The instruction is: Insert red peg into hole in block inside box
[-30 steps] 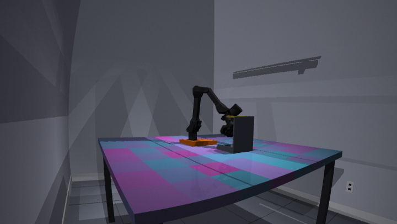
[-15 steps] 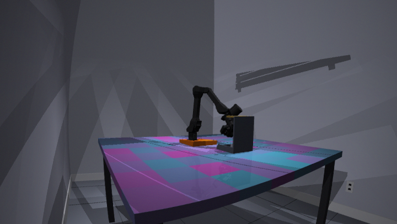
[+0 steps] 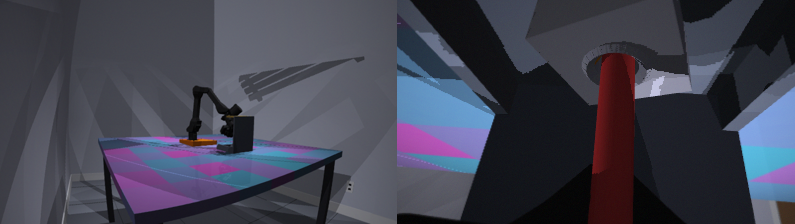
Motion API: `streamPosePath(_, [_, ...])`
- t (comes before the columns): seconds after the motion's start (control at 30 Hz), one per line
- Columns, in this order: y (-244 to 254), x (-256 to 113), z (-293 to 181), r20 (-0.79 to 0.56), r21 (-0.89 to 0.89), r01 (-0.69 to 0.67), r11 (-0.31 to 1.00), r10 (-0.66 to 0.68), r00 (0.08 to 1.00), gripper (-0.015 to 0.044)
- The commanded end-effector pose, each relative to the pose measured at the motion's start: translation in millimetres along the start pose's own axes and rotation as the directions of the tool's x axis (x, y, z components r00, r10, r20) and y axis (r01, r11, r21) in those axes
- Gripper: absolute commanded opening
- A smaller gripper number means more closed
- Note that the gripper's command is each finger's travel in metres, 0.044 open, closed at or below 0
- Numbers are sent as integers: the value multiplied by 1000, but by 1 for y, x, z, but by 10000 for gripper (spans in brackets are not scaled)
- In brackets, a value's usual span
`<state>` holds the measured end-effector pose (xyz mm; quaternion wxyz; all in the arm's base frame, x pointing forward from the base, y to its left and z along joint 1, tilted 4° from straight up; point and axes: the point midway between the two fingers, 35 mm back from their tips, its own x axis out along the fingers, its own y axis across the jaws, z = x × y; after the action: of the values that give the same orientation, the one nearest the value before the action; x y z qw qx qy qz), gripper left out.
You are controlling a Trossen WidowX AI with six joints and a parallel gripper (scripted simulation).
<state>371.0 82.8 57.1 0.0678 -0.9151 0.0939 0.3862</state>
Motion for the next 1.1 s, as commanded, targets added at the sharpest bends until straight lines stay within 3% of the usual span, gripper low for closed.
streamPosePath(0.0, [0, 0, 0, 0, 0, 0, 1000, 0, 1000, 53])
streamPosePath(0.23, [0, 0, 0, 0, 0, 0, 1000, 0, 1000, 220])
streamPosePath(1.07, [-1, -37, -15, 22, -7, -5, 1000, 5, 1000, 220])
